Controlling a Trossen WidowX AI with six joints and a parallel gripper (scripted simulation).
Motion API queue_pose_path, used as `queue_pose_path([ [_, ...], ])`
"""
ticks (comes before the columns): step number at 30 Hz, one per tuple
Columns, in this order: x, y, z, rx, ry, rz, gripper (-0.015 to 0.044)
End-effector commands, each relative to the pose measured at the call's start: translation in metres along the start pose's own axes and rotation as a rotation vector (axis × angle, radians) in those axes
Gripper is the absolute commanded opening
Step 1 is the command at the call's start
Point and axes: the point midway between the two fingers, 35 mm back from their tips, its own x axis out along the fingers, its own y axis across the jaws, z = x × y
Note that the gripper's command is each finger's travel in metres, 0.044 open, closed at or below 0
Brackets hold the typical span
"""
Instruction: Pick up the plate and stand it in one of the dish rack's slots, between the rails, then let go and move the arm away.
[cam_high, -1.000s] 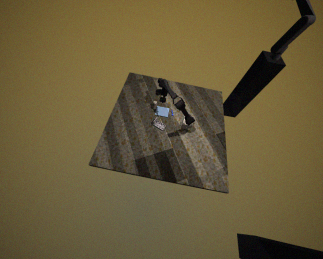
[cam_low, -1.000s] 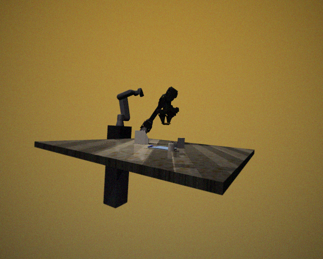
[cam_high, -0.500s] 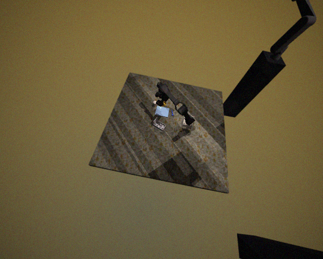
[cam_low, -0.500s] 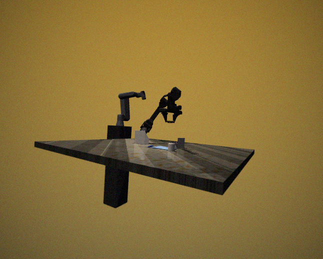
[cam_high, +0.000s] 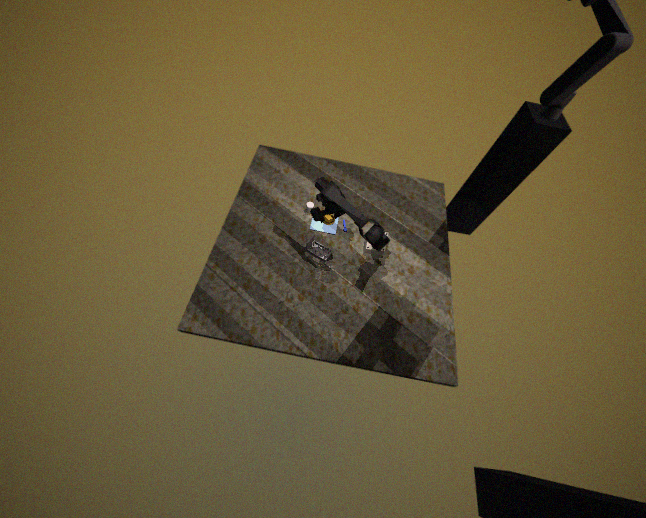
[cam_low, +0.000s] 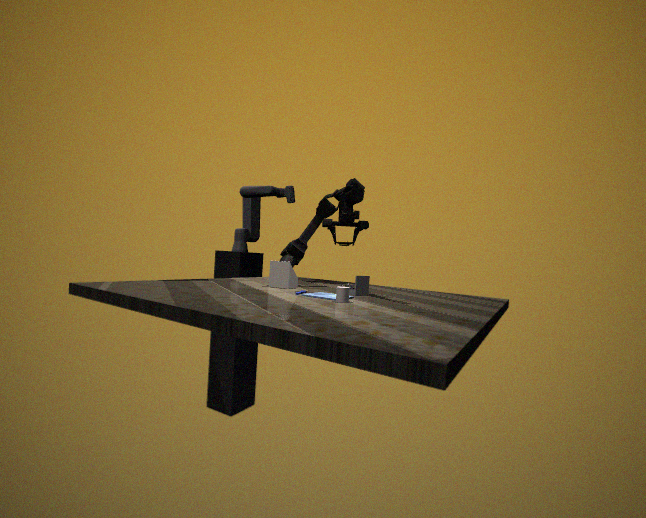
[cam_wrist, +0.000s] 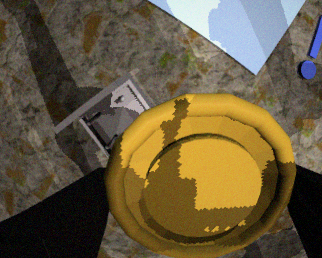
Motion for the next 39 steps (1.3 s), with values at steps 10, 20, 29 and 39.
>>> queue_pose_path([
  [10,0.003,0.005,-0.07,0.461,-0.005,0.02,0.0],
  [20,0.01,-0.001,-0.117,0.802,0.001,0.035,0.0],
  [29,0.015,-0.006,-0.137,0.953,0.007,0.041,0.0],
  [39,0.033,-0.015,-0.132,0.873,-0.098,-0.034,0.0],
])
